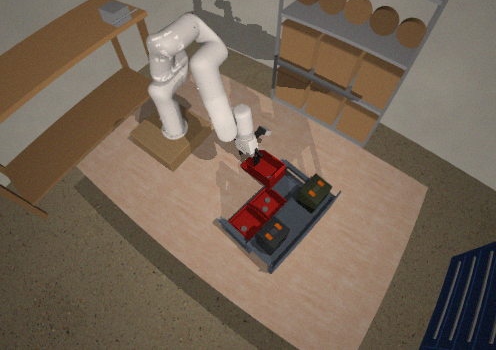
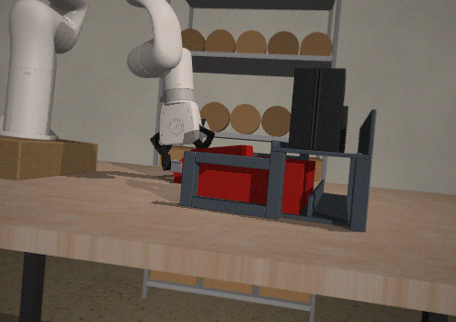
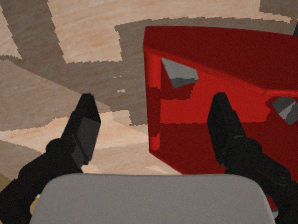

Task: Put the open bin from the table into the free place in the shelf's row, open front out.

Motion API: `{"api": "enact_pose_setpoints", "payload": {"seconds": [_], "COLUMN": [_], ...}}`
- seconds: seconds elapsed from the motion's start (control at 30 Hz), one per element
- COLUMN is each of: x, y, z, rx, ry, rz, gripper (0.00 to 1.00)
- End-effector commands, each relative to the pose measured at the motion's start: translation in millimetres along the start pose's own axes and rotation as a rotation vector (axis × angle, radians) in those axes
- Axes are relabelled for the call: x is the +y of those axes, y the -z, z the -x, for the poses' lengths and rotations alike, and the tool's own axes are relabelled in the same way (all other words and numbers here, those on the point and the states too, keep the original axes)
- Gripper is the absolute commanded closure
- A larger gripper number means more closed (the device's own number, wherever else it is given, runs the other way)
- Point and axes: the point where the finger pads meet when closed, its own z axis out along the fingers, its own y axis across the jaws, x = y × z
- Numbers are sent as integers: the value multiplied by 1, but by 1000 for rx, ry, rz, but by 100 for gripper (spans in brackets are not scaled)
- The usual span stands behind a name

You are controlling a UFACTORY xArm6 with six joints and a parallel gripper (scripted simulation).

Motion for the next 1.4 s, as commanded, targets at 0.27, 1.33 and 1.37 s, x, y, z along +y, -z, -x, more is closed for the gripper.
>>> {"api": "enact_pose_setpoints", "payload": {"seconds": [0.27,1.33,1.37], "x": [1,1,1], "y": [1,1,1], "z": [-1,-1,-1], "rx": [1,1,1], "ry": [0,0,0], "rz": [5,5,5], "gripper": [0,100,100]}}
